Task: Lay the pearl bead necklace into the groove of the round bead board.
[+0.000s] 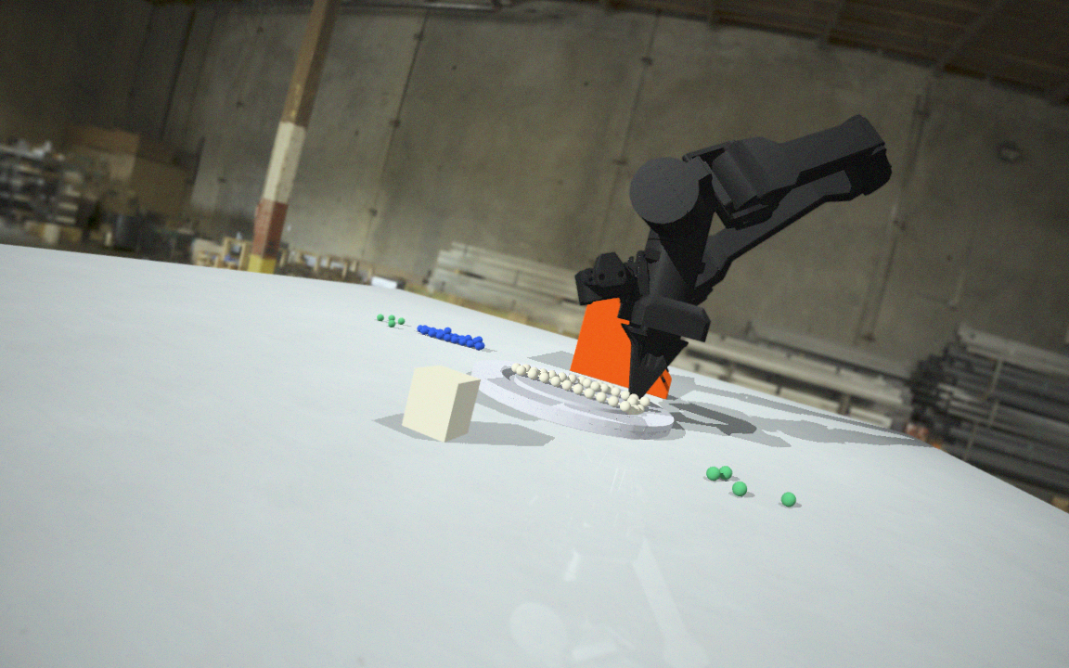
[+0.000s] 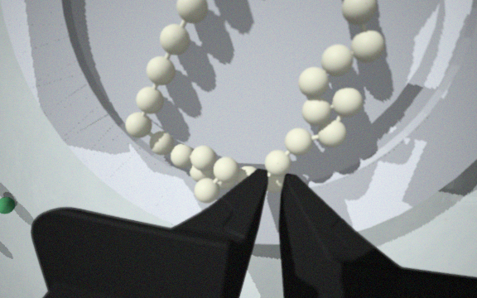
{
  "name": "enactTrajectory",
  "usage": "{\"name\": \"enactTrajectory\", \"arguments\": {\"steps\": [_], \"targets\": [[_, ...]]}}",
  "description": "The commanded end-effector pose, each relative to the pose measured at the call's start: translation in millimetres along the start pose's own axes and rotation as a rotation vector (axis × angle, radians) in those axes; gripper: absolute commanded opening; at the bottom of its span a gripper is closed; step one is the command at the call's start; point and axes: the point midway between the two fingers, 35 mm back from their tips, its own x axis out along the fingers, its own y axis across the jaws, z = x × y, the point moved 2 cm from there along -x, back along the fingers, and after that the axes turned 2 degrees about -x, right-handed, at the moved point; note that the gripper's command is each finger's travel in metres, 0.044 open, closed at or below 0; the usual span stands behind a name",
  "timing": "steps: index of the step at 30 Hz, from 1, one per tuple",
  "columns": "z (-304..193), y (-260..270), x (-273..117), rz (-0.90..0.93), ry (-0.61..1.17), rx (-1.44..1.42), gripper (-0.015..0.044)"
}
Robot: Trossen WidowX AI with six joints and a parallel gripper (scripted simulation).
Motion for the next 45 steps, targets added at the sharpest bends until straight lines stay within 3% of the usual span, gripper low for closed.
{"name": "enactTrajectory", "arguments": {"steps": [1, 12, 29, 45], "targets": [[0, -3, 2, -0.011, -0.001, 0.010, 0.0000], [0, -3, 2, -0.011, -0.001, 0.010, 0.0000], [0, -3, -10, -0.010, -0.001, 0.008, 0.0440], [0, -3, -12, -0.012, -0.002, 0.010, 0.0440]]}}
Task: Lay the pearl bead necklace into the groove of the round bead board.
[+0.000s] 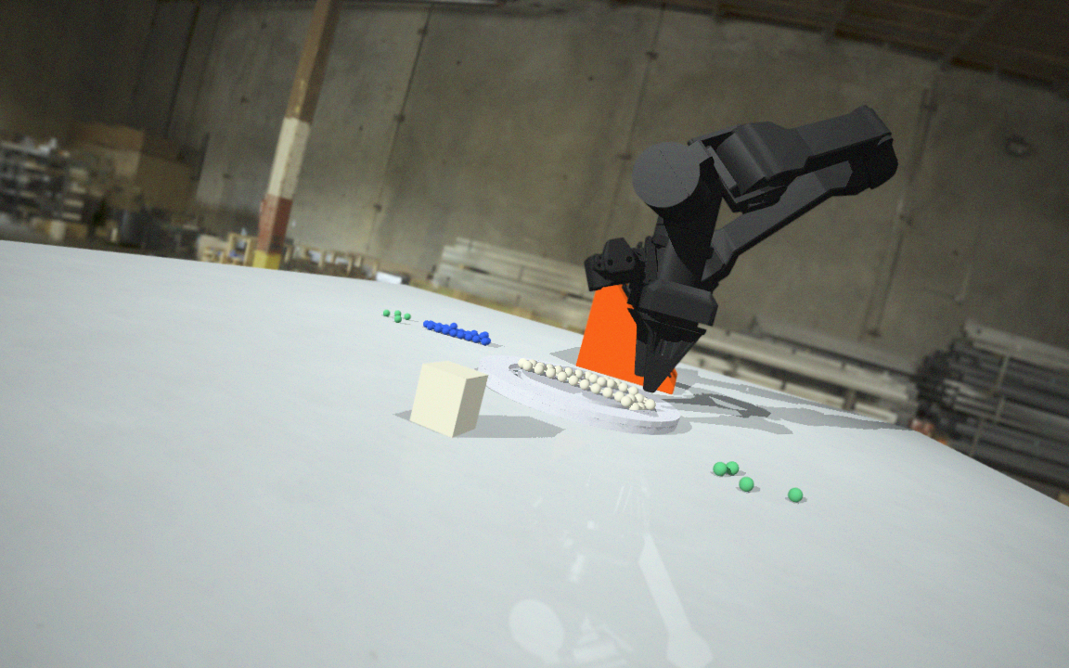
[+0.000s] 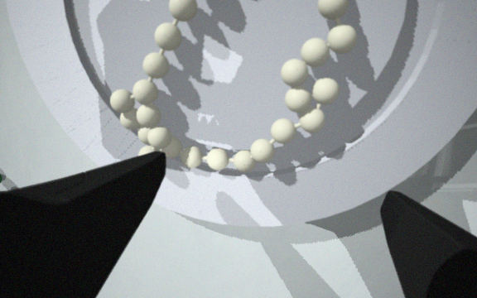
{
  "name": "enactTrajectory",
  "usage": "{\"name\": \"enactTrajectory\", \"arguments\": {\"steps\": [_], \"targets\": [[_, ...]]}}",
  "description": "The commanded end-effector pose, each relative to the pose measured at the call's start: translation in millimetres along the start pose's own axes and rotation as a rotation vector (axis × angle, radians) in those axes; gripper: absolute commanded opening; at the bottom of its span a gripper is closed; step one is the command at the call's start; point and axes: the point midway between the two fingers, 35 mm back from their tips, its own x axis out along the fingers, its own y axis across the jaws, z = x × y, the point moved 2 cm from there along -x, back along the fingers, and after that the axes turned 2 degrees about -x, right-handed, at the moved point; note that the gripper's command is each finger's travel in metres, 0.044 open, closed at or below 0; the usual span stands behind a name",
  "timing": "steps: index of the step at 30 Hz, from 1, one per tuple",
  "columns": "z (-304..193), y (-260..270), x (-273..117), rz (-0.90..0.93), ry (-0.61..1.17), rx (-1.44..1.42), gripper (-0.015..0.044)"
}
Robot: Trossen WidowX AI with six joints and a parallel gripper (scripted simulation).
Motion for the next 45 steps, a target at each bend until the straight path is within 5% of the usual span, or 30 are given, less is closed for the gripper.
{"name": "enactTrajectory", "arguments": {"steps": [1, 22, 33, 45], "targets": [[1, 0, -1, 0.000, -0.005, -0.001, 0.0440], [1, 0, -1, 0.000, -0.005, -0.016, 0.0414], [4, 3, -11, -0.003, -0.006, -0.976, 0.0125], [6, 5, -21, -0.006, -0.005, -1.806, 0.0120]]}}
